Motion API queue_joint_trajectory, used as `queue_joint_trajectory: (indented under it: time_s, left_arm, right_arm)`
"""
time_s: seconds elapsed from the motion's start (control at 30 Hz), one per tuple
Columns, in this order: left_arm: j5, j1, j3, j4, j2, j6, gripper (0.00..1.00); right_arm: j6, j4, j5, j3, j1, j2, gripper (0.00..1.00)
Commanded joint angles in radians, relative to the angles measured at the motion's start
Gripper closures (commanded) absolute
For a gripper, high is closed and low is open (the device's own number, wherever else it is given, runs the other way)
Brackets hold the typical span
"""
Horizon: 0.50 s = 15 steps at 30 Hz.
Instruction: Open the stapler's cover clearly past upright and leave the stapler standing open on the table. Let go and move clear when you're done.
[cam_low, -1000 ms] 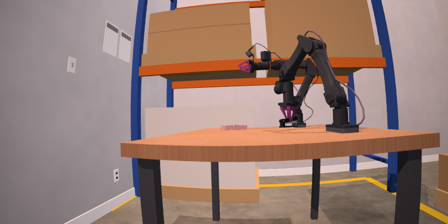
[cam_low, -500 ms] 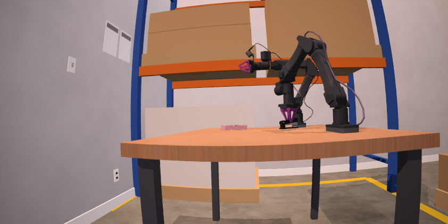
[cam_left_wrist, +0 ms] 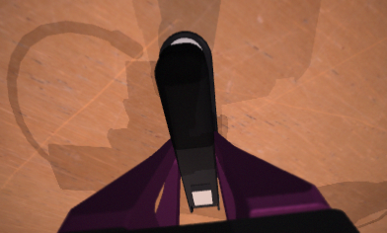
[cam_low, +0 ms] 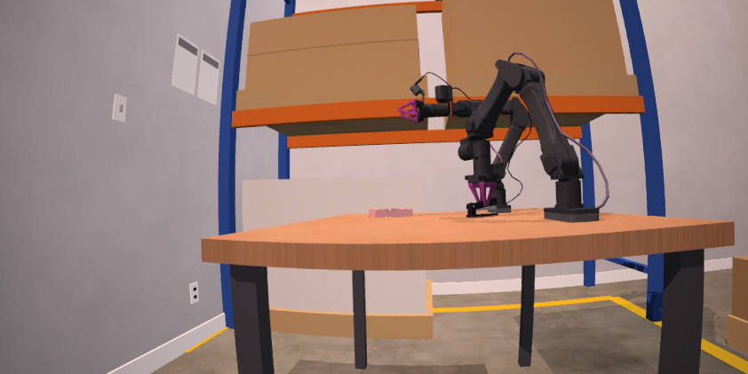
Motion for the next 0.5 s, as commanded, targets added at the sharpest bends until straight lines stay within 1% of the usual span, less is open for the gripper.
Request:
queue_joint_trajectory:
  time_s: [0.0, 0.27, 0.33, 0.37, 0.4, 0.47]
  left_arm:
    - [0.009, 0.011, -0.009, 0.025, -0.009, 0.006, 0.83]
    - [0.009, 0.011, -0.004, 0.025, -0.009, 0.006, 0.83]
    - [0.009, 0.005, 0.002, 0.012, -0.009, 0.002, 0.60]
    - [0.009, 0.005, 0.002, 0.012, -0.009, 0.002, 0.54]
    - [0.018, 0.010, -0.009, 0.025, -0.022, 0.004, 0.42]
    - [0.018, 0.002, -0.013, 0.025, -0.035, -0.002, 0.41]
  right_arm:
    - [-0.006, 0.007, -0.006, 0.002, -0.002, -0.015, 0.00]
    - [-0.006, 0.007, -0.006, 0.002, -0.002, -0.015, 0.00]
    - [-0.006, 0.007, -0.006, 0.002, -0.002, -0.015, 0.00]
    - [-0.006, 0.007, -0.006, 0.002, -0.002, -0.015, 0.00]
    - [-0.006, 0.007, -0.006, 0.002, -0.002, -0.015, 0.00]
    - [-0.006, 0.007, -0.006, 0.002, -0.002, -0.015, 0.00]
